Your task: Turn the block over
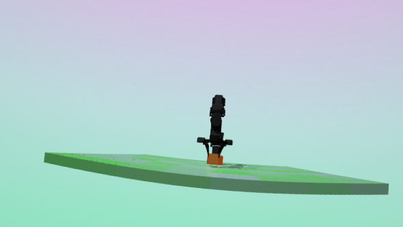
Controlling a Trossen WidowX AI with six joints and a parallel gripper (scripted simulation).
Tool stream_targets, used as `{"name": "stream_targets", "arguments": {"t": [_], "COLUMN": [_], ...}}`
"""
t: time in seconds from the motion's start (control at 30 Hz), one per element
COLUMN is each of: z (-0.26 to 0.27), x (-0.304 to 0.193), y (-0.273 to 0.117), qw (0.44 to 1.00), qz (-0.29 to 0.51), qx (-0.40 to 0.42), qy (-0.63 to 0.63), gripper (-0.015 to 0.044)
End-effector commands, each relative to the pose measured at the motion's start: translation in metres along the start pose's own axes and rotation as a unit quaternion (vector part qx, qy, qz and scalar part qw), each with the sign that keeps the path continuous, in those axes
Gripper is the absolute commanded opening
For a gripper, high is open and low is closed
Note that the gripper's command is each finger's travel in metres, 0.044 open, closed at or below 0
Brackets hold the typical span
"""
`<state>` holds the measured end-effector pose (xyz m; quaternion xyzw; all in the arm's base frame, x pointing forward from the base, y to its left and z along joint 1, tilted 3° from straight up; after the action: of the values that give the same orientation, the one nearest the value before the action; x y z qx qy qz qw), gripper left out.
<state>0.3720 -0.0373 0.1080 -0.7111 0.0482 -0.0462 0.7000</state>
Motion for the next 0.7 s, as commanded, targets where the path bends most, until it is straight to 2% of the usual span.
{"name": "stream_targets", "arguments": {"t": [0.0,0.67], "z": [0.0,-0.001], "x": [-0.002,-0.026], "y": [-0.002,0.009], "qw": [1.0,0.984], "qz": [-0.028,-0.178], "qx": [0.001,0.009], "qy": [0.002,0.002], "gripper": [0.0,0.0]}}
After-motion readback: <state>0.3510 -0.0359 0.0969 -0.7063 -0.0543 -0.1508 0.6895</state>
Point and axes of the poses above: the point midway between the two fingers, 35 mm back from their tips, its own y axis out along the fingers, its own z axis across the jaws, x = y × z, the point moved 8 cm from there along -y, back along the fingers, and after that the axes turned 3 degrees about y, right-handed, at the moved point
